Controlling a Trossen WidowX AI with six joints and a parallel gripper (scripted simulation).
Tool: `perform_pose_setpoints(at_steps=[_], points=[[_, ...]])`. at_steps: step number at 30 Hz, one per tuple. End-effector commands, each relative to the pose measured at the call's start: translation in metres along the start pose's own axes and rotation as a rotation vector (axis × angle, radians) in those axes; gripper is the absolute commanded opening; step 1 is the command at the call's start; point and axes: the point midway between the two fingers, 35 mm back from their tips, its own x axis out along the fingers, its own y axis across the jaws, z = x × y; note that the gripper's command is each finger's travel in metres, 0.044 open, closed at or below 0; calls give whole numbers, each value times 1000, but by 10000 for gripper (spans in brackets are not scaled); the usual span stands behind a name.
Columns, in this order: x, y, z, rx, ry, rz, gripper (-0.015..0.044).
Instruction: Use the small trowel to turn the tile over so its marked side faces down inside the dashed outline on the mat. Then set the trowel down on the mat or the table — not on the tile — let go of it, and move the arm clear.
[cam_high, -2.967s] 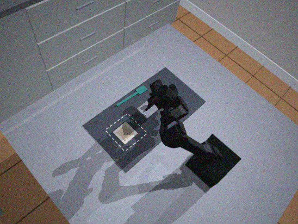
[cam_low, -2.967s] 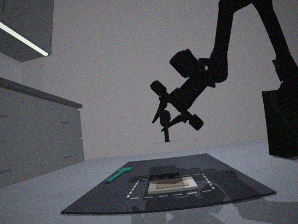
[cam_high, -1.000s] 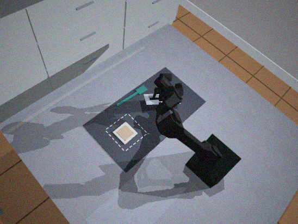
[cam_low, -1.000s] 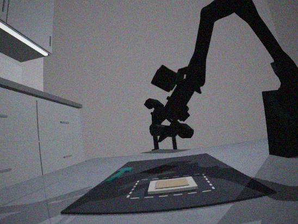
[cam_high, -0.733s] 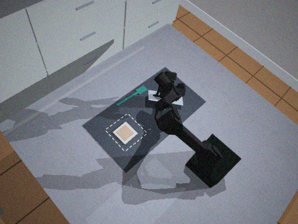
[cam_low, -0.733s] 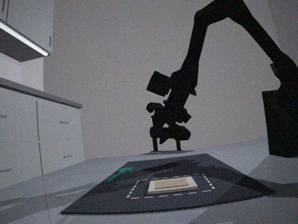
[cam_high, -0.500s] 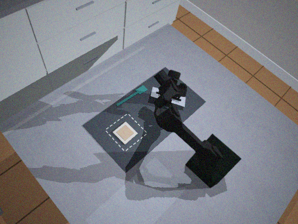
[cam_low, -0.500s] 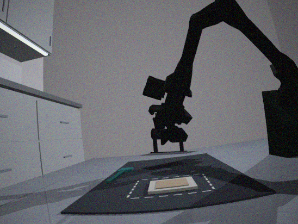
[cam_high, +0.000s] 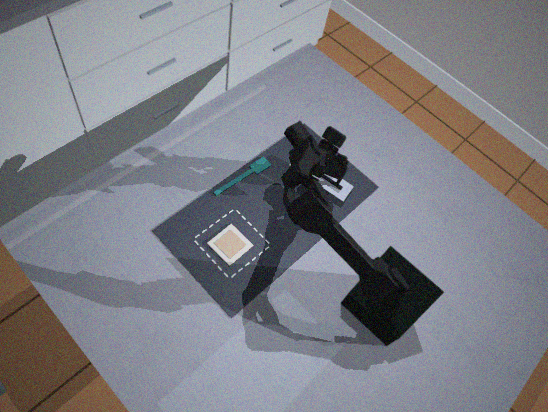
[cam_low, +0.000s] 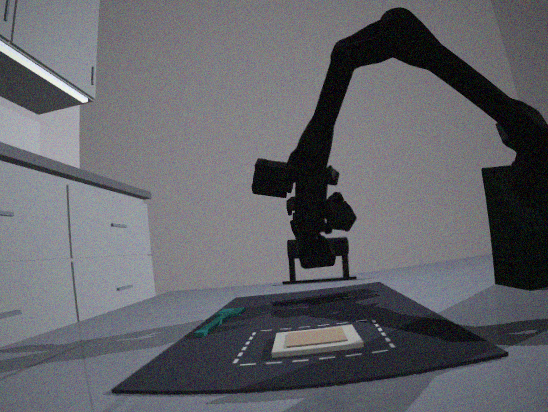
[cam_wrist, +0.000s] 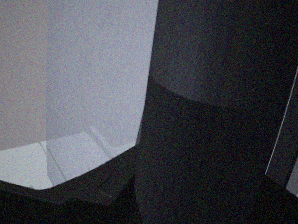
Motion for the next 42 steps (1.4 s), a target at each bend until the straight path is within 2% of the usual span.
perform_pose_setpoints(at_steps=[1, 14, 42], points=[[3, 11, 3, 64, -55, 35, 0], [13, 28, 26, 239, -271, 133, 0], [40, 4, 26, 241, -274, 132, 0]])
